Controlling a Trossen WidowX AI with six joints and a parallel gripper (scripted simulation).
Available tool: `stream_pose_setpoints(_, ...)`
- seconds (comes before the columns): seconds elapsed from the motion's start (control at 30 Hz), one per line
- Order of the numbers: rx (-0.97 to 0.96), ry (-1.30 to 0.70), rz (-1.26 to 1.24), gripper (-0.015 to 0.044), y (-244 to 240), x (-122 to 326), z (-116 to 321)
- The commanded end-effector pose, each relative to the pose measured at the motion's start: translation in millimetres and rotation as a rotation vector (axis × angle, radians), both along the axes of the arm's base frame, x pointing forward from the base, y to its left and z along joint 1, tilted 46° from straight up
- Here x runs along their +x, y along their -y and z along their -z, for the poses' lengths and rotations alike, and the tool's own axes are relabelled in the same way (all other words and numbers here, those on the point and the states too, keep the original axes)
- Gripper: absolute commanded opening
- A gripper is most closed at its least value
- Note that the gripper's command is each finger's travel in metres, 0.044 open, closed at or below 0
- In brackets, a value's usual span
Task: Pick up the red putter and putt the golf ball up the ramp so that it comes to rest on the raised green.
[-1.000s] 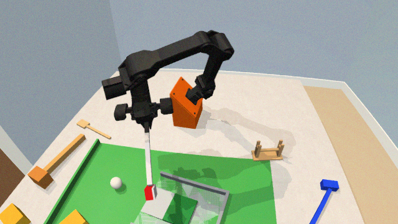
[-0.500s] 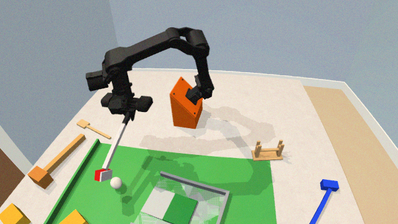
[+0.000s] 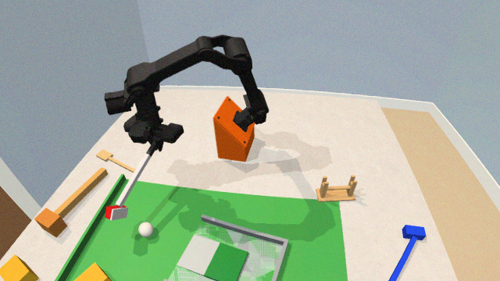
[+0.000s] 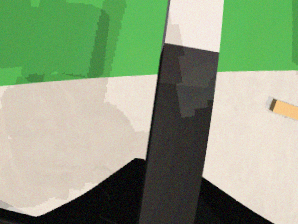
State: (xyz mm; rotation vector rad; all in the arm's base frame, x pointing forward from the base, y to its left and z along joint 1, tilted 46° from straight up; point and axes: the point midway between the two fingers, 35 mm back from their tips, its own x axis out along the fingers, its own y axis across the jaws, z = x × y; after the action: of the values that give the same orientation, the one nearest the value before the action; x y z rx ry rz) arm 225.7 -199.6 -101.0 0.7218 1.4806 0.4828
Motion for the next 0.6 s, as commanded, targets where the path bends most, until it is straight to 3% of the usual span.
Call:
stream_pose_setpoints(0.0,0.013,-0.003,0.008,0.0,-14,0,13)
stream_pose_setpoints(0.57,0.014,-0.003,0.008,0.0,-31,1,30)
